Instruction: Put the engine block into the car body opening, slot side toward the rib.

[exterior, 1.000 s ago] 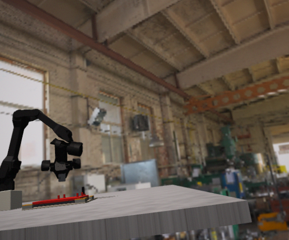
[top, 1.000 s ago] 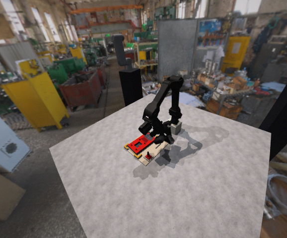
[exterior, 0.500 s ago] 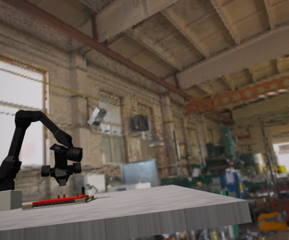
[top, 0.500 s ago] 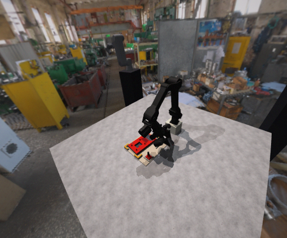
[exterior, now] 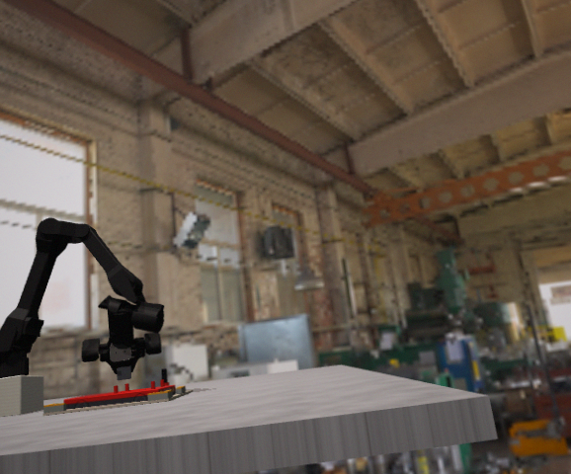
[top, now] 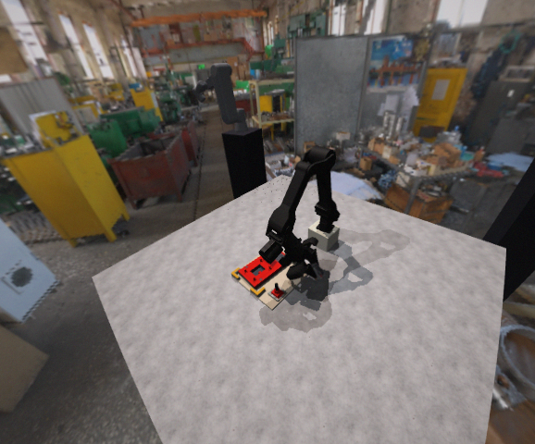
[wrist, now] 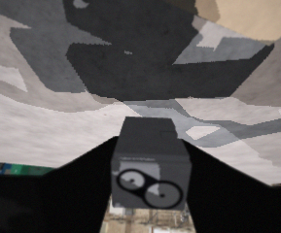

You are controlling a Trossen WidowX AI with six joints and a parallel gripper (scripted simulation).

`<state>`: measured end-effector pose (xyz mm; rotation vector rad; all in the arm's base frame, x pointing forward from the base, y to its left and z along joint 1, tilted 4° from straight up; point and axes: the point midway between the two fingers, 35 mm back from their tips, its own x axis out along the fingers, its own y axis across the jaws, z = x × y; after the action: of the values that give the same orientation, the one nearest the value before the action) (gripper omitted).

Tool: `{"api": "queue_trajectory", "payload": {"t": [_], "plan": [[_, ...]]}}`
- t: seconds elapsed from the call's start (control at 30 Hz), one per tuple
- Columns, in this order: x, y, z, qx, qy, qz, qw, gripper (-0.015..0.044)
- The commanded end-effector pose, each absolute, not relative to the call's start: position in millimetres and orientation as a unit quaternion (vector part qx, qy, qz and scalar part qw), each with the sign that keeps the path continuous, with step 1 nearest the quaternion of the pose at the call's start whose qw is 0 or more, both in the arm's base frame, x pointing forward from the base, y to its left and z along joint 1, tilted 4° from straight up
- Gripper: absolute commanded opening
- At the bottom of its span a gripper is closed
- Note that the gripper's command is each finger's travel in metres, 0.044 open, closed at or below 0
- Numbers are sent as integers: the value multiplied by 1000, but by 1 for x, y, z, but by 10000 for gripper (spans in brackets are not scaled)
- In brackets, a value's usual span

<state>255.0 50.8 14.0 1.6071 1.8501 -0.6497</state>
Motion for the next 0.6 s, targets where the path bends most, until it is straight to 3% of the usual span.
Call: {"api": "queue_trajectory", "payload": {"t": [0.0, 0.57], "plan": [[252, 53, 6, 606, 697, -246, 292, 0], [252, 55, -30, 606, 698, -246, 292, 0]]}}
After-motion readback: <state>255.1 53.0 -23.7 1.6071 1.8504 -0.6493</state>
